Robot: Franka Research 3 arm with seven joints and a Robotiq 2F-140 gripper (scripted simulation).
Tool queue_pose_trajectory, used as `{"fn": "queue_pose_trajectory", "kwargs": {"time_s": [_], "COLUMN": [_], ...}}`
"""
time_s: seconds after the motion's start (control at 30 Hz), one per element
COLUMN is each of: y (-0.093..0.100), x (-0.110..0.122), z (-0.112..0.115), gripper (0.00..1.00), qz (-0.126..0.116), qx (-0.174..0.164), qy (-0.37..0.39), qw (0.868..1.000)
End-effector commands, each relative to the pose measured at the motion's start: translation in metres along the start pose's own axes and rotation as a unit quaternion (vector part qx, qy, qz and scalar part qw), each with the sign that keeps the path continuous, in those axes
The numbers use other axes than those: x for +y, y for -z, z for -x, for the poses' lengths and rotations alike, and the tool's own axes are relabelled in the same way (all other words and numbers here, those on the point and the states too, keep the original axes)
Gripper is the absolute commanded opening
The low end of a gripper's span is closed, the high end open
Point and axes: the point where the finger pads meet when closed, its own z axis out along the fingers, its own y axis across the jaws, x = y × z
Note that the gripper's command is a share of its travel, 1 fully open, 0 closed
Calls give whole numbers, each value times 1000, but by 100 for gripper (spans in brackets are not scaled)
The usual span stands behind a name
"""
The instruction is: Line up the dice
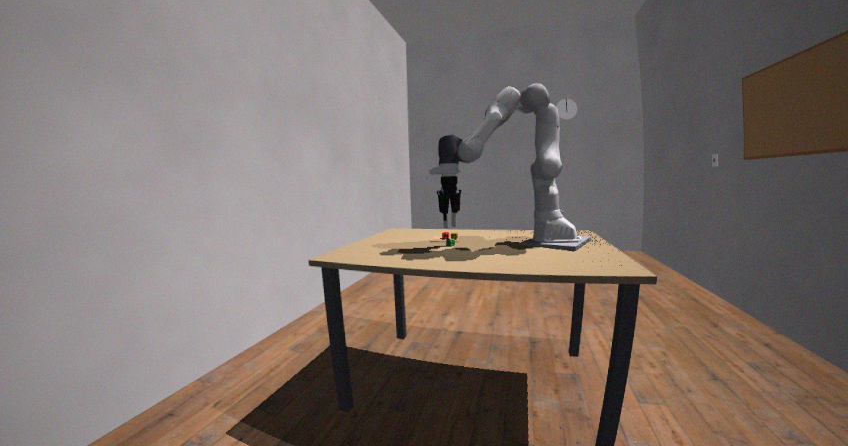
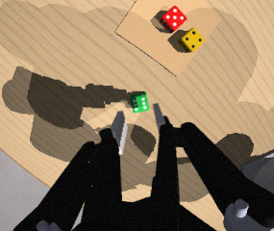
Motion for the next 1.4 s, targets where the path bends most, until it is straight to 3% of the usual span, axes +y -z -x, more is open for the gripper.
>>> {"fn": "queue_pose_trajectory", "kwargs": {"time_s": [0.0,0.9,1.37], "y": [-2,-38,-46], "x": [0,0,0], "z": [-1,-1,-1], "gripper": [28,28,28], "qz": [-2,-2,-2], "qx": [0,0,0], "qy": [0,0,0], "qw": [1000,1000,1000]}}
